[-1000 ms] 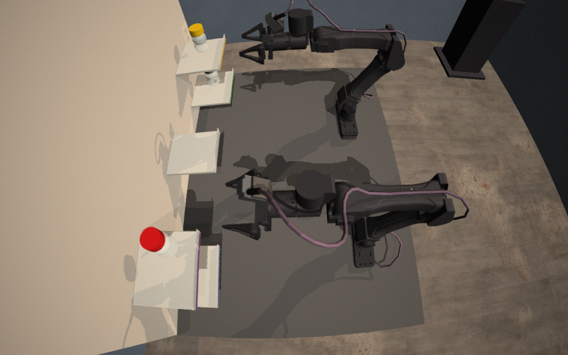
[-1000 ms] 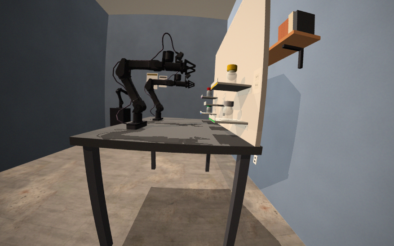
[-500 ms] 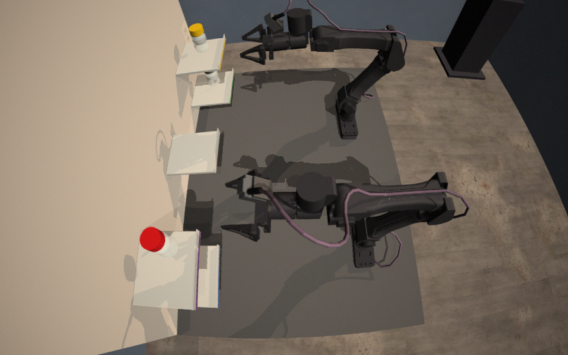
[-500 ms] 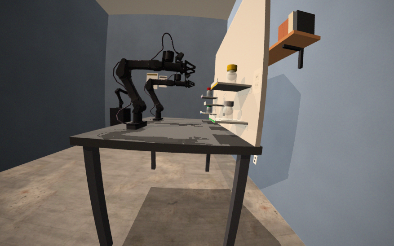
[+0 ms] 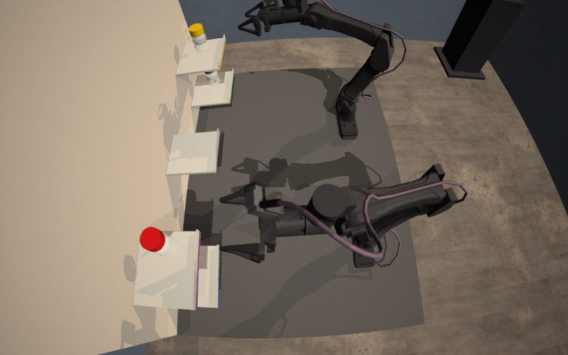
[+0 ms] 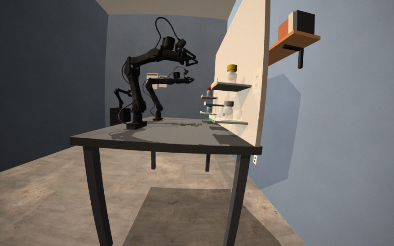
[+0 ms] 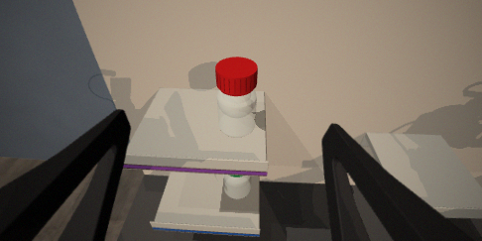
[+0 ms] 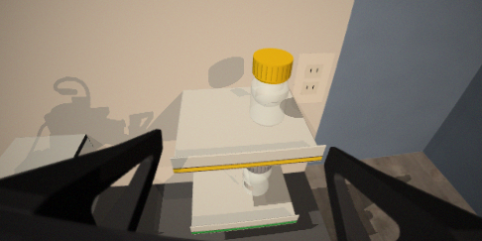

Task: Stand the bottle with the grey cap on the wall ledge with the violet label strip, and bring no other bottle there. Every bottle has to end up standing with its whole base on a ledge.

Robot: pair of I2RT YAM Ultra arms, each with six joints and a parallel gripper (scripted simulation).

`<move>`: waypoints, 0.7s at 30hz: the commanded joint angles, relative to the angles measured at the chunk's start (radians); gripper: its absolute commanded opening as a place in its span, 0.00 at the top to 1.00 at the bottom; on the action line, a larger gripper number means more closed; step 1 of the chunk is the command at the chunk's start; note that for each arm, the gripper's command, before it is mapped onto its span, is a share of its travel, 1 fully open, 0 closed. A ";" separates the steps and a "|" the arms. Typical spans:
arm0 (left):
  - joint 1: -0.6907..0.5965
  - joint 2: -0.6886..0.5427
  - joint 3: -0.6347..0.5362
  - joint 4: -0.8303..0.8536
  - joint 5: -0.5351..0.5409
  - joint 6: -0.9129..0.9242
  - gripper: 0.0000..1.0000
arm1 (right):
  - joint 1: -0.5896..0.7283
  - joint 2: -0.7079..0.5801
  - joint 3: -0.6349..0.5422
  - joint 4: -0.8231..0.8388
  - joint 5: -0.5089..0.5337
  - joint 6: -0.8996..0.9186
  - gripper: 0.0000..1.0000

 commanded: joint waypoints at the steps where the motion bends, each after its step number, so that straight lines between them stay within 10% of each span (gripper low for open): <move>1: 0.016 0.021 0.027 -0.003 0.016 0.008 0.00 | -0.055 0.047 0.096 -0.078 -0.062 -0.010 0.00; 21: 0.011 0.008 -0.006 0.051 0.023 0.003 0.00 | -0.115 0.115 0.205 -0.116 -0.075 -0.019 0.00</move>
